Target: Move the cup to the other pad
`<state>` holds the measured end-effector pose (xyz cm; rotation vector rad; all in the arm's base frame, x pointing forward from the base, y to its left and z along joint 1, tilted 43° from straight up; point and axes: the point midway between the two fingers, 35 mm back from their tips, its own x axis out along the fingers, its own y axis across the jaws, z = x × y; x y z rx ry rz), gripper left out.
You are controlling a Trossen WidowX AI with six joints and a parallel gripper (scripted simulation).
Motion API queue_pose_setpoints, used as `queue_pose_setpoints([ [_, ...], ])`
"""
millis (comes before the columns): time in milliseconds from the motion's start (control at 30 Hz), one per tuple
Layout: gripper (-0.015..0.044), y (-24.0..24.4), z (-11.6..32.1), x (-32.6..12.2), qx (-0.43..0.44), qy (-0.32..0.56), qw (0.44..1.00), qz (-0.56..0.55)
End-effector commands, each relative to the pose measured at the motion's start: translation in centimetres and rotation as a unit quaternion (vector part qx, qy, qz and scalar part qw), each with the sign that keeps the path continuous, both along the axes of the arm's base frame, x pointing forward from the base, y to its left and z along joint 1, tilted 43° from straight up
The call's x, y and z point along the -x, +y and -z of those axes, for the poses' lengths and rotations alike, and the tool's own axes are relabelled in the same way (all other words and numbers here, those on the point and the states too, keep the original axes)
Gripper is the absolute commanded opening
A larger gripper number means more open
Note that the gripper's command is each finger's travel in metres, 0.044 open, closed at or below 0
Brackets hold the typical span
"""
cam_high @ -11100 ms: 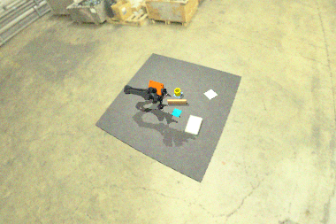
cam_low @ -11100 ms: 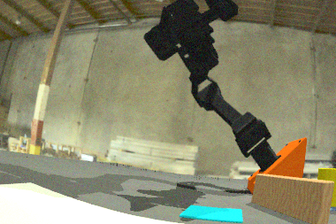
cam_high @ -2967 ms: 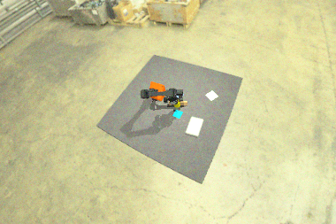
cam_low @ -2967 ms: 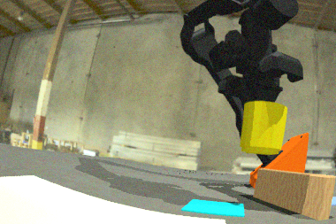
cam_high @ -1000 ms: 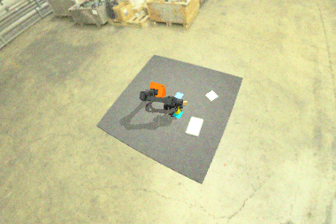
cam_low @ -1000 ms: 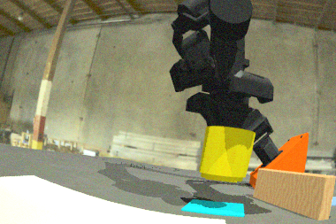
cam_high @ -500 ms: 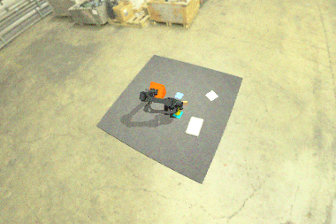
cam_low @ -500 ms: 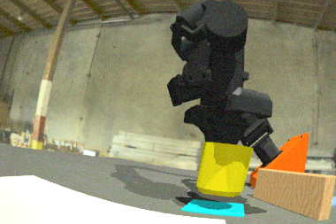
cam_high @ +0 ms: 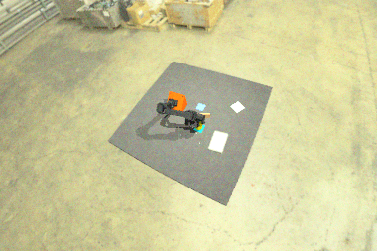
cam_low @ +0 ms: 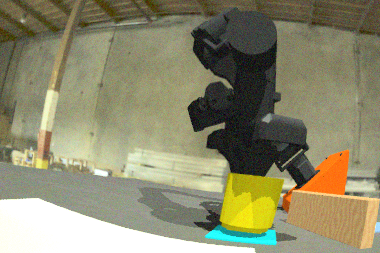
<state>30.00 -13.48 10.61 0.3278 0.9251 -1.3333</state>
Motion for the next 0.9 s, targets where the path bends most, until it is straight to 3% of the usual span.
queue_pose_setpoints([
  [0,0.0,0.0,-0.04,-0.02,0.0,-0.001,1.0,0.001],
  [233,0.0,0.0,-0.04,-0.02,0.0,-0.001,1.0,0.001],
  [433,0.0147,0.0,-0.04,-0.02,0.0,-0.001,1.0,0.001],
  [867,0.0147,0.43,-0.46,-0.1,0.0,0.0,1.0,0.0],
])
